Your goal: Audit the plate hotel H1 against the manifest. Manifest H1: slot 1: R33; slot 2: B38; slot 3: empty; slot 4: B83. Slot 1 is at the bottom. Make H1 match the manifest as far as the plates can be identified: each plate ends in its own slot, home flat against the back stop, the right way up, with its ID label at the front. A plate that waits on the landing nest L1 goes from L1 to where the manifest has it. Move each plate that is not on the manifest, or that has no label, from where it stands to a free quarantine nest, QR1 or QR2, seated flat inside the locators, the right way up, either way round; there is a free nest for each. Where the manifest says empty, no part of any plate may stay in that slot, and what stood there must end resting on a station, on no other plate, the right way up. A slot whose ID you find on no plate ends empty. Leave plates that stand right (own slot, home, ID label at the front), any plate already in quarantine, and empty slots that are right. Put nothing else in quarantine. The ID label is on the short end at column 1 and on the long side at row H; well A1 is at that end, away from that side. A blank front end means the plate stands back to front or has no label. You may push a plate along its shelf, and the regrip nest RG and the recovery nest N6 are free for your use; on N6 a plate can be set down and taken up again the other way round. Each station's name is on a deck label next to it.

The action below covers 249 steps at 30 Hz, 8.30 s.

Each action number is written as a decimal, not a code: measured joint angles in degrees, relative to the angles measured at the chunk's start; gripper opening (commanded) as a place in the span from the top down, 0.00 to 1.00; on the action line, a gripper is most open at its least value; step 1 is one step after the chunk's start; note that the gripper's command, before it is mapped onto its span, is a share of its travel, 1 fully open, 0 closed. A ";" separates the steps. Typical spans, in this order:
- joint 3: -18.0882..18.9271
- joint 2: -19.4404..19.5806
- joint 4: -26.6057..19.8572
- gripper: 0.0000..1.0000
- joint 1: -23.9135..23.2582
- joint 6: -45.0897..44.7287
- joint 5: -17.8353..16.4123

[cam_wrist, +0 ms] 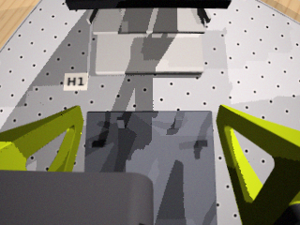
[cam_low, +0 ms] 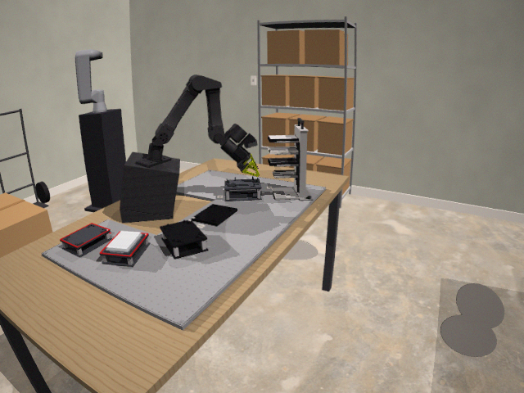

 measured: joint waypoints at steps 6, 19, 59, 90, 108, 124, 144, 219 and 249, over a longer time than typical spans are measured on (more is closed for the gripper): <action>-2.49 -0.68 1.22 0.00 0.66 0.28 0.28; -6.60 -3.32 2.62 0.00 1.73 0.87 1.14; -17.51 -18.38 -1.53 0.00 5.79 3.10 4.44; -11.10 -43.17 -31.12 0.00 7.45 4.09 5.97; -3.08 -51.34 -47.91 0.00 8.57 4.74 6.88; -0.87 -52.76 -53.18 0.00 8.96 4.96 7.37; -6.40 -45.68 -42.07 0.00 7.10 3.98 5.97; 11.13 -28.00 -39.71 0.00 0.48 0.15 0.26; 19.76 -20.98 -40.83 0.00 -1.51 -0.85 -1.31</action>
